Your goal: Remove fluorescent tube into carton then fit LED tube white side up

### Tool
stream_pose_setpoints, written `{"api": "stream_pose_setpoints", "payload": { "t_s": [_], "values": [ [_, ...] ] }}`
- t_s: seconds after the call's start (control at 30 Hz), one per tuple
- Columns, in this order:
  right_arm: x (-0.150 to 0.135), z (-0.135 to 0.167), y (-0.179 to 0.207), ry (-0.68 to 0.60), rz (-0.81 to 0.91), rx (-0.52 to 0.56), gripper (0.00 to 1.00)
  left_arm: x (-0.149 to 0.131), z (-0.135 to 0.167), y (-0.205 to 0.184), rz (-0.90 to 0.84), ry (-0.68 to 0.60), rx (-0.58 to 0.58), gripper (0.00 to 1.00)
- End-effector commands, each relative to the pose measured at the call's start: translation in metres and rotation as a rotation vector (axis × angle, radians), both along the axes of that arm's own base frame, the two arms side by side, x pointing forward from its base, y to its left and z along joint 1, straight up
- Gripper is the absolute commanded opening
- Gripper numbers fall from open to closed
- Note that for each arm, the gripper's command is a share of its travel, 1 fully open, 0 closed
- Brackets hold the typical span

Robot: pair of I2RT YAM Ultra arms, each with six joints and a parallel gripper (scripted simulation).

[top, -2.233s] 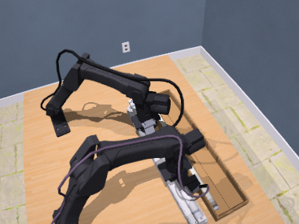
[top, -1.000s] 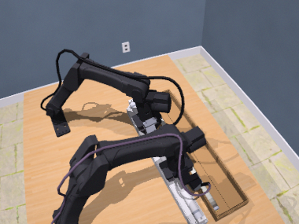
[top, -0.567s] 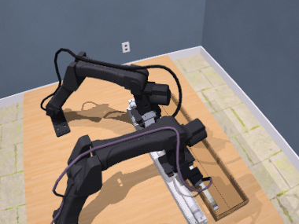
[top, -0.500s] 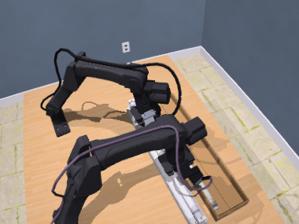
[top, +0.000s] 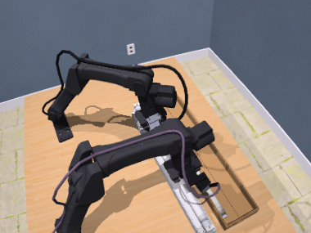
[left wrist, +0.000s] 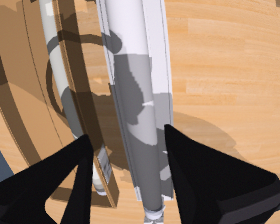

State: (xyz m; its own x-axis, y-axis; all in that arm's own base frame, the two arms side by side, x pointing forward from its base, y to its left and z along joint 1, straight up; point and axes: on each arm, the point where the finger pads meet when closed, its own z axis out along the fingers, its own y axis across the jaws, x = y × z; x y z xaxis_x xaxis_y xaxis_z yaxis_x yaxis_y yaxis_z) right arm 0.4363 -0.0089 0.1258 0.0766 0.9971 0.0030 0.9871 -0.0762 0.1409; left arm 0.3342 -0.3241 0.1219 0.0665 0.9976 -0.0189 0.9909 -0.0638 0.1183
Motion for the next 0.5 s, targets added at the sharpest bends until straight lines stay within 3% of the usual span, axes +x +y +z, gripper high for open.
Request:
{"api": "stream_pose_setpoints", "payload": {
  "t_s": [0.0,0.27,0.33,0.47],
  "values": [
    [0.005,0.009,-0.001,-0.023,-0.002,0.0,0.49,0.002,0.004,-0.001,0.011,-0.006,-0.001,0.49],
    [0.004,0.013,-0.002,-0.03,-0.004,-0.001,0.49,0.003,0.006,-0.002,0.011,-0.011,-0.006,0.49],
    [0.005,0.012,-0.002,-0.031,-0.003,-0.001,0.49,0.002,0.025,-0.001,0.011,-0.041,-0.036,0.49],
    [0.005,0.009,-0.003,-0.024,-0.004,-0.001,0.49,0.003,0.014,-0.001,0.011,-0.024,-0.017,0.49]
  ]
}}
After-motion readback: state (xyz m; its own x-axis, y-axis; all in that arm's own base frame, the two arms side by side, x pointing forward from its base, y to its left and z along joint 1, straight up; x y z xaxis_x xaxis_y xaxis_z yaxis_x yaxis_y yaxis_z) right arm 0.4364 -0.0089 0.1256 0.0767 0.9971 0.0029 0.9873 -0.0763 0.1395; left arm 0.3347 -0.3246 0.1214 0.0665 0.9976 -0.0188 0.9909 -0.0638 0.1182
